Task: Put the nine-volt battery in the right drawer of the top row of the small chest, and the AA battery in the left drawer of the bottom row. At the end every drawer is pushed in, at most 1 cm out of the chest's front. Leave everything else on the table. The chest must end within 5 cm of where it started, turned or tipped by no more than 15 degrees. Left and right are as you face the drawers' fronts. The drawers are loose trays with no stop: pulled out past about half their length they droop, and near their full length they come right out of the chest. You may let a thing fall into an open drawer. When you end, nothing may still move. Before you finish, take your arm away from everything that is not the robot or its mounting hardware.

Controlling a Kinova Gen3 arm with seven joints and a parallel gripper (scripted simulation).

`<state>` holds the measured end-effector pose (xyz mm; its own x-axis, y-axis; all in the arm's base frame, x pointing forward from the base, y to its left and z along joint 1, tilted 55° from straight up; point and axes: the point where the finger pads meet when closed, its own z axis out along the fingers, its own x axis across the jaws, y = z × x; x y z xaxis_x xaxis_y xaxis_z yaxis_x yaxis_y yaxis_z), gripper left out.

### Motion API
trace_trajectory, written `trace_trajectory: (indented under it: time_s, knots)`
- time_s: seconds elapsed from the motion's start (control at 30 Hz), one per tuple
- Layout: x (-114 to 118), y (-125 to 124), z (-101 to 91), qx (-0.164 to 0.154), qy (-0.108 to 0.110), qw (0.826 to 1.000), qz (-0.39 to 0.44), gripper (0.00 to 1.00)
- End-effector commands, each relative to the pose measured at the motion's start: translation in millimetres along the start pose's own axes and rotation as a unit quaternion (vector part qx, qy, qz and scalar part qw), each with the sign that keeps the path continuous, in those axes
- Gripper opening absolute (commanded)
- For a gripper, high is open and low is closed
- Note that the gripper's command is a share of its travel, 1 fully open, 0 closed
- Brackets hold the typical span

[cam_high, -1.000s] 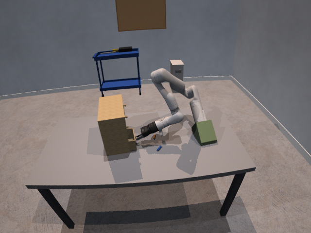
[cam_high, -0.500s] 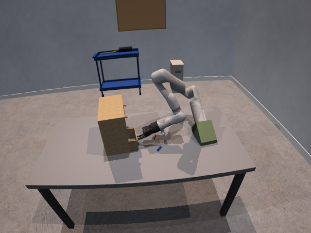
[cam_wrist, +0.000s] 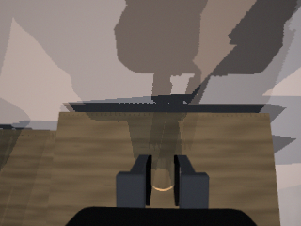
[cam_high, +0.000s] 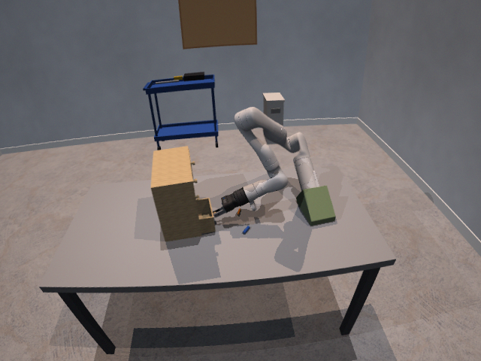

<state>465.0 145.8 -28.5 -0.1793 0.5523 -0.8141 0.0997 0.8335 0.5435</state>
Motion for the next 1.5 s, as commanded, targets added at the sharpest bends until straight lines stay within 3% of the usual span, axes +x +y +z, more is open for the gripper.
trace_trajectory:
  time_s: [0.0,0.47,0.77,1.1,1.4,1.47]
  knots:
    - [0.3,-0.1,-0.4,0.000,0.000,1.000,0.000,0.37]
    - [0.3,-0.1,-0.4,0.000,0.000,1.000,0.000,0.37]
    - [0.3,-0.1,-0.4,0.000,0.000,1.000,0.000,0.67]
    - [0.3,-0.8,-2.3,0.000,0.000,1.000,0.000,0.67]
    - [0.2,-13.9,-38.4,0.000,0.000,1.000,0.000,0.67]
    - [0.2,-13.9,-38.4,0.000,0.000,1.000,0.000,0.67]
